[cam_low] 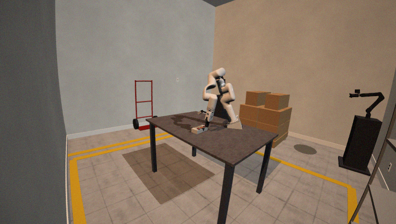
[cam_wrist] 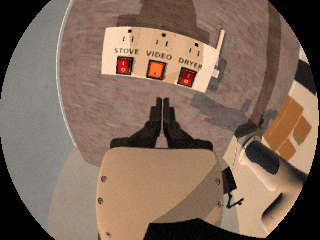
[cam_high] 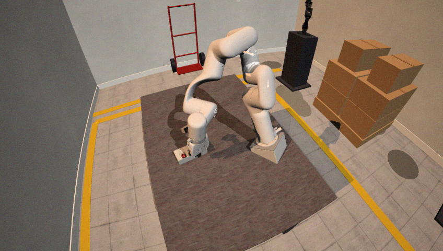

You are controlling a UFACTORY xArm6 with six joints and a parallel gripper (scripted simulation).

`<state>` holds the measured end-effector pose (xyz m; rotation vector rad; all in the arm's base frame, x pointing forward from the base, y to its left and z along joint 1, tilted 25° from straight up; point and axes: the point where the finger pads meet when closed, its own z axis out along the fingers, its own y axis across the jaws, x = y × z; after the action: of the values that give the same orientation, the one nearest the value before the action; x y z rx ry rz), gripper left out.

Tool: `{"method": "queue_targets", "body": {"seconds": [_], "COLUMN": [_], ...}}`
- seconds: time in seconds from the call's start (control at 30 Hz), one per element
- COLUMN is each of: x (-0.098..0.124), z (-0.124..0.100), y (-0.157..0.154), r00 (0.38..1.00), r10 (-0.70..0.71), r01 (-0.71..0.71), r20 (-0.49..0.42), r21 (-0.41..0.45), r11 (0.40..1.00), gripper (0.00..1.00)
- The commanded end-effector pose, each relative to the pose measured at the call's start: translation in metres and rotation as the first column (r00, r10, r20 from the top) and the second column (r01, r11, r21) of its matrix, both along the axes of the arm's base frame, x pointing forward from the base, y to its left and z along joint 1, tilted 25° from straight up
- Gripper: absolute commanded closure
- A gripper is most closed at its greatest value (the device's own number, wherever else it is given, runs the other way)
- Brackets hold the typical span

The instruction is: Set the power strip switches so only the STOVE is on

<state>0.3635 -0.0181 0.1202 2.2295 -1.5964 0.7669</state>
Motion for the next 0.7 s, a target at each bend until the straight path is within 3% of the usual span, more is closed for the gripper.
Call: {"method": "queue_targets", "body": {"seconds": [0.0, 0.53, 0.67], "x": [0.001, 0.001, -0.007], "z": [0.001, 0.005, 0.037], "y": [0.000, 0.002, 0.014], "r00": [1.000, 1.000, 1.000], "r10": [0.001, 0.000, -0.001], "r01": [-0.001, 0.000, 0.001], "r20": [0.003, 0.004, 0.005], "r21": [0.001, 0.000, -0.002], "r11": [1.000, 1.000, 1.000], "gripper": [1.00, 1.00, 1.00]}}
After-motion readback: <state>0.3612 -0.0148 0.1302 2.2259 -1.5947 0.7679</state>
